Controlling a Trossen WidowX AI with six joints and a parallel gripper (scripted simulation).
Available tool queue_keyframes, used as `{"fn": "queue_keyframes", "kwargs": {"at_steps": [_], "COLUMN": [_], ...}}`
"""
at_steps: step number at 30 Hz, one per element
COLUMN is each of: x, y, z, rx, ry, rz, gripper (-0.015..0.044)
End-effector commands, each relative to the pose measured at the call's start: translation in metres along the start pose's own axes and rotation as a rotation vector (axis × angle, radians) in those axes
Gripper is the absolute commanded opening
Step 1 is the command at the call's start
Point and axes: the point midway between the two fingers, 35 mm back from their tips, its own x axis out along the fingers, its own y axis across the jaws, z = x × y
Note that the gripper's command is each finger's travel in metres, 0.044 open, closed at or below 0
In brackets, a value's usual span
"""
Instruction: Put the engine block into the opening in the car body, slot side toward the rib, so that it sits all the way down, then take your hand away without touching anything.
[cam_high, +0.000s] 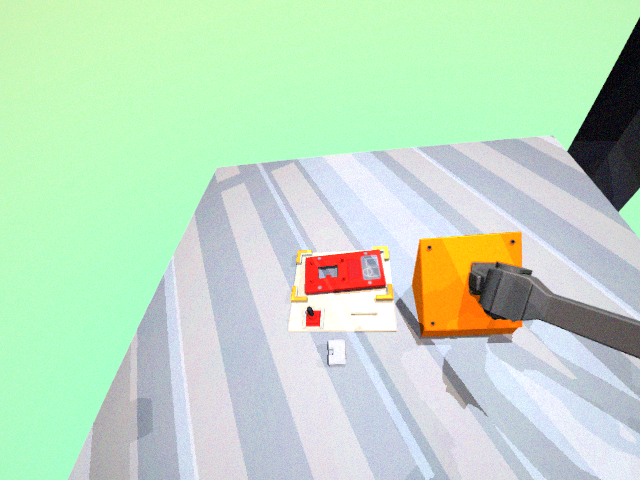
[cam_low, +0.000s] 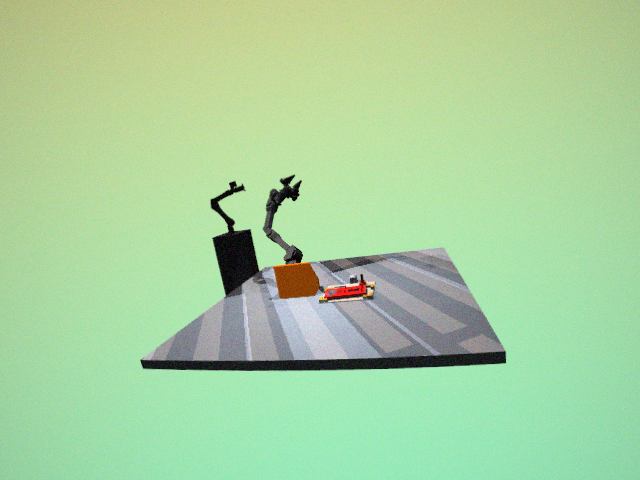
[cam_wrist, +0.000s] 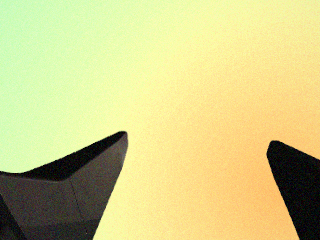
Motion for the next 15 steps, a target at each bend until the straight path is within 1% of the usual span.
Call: {"fn": "queue_keyframes", "kwargs": {"at_steps": [1, 2, 6, 15], "x": [0.000, 0.001, 0.014, 0.063], "y": [0.000, 0.001, 0.014, 0.075], "z": [0.000, 0.000, 0.001, 0.002], "rx": [0.000, 0.001, 0.023, 0.112], "ry": [0.000, 0.000, -0.012, -0.036], "rz": [0.000, 0.002, 0.047, 0.233], "gripper": [0.0426, 0.0440, 0.0440, 0.0440]}}
